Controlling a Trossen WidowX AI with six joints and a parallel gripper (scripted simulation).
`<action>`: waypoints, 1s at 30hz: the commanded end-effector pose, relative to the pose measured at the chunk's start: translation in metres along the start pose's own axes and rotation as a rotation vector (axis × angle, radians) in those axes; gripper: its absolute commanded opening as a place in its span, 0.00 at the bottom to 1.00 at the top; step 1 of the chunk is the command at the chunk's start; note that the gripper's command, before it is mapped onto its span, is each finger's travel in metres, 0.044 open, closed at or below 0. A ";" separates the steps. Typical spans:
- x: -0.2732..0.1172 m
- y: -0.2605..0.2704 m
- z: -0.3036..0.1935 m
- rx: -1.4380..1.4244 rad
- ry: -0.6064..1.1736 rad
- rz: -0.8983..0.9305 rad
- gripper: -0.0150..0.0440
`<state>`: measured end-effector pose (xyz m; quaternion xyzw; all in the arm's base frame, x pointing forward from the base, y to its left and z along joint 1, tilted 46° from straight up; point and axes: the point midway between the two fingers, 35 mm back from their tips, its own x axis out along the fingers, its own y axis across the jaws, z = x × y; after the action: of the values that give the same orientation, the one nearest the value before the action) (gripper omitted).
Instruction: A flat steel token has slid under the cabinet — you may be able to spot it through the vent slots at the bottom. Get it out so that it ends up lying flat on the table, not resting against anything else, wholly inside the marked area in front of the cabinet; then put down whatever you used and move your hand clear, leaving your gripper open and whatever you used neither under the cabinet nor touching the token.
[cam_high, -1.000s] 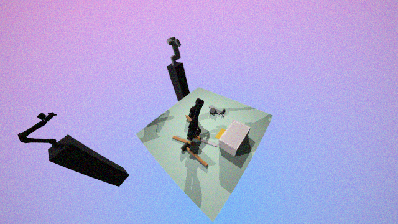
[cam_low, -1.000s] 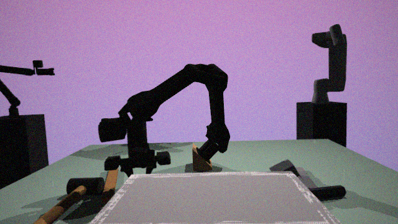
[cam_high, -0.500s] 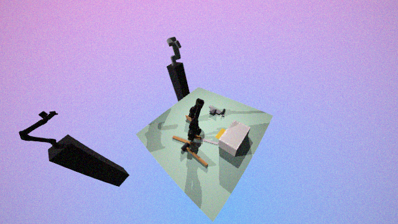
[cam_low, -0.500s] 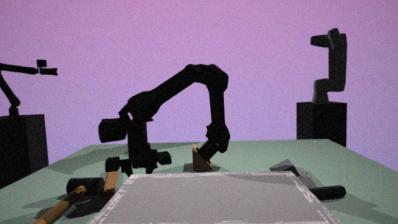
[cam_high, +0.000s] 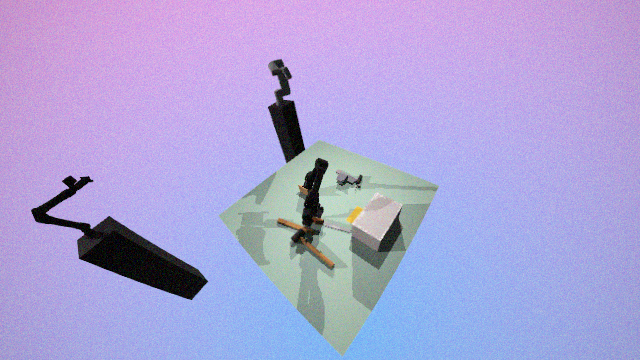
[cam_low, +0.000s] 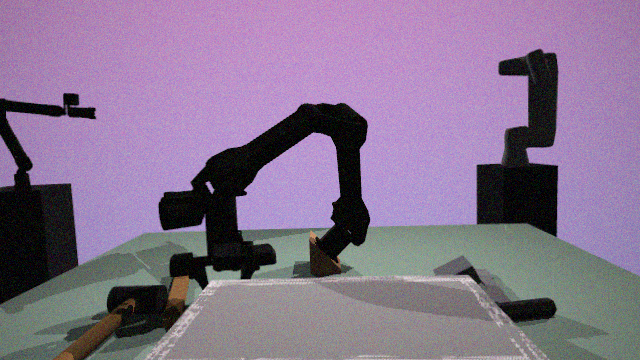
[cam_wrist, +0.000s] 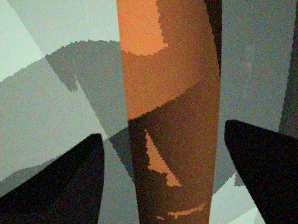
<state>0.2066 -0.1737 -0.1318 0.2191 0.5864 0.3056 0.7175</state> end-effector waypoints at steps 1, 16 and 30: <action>-0.001 0.000 0.000 0.000 0.001 -0.006 0.71; 0.000 0.000 -0.001 0.001 0.000 0.000 0.45; 0.000 0.000 0.006 -0.011 0.000 -0.002 0.25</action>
<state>0.2080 -0.1737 -0.1314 0.2169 0.5861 0.3064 0.7180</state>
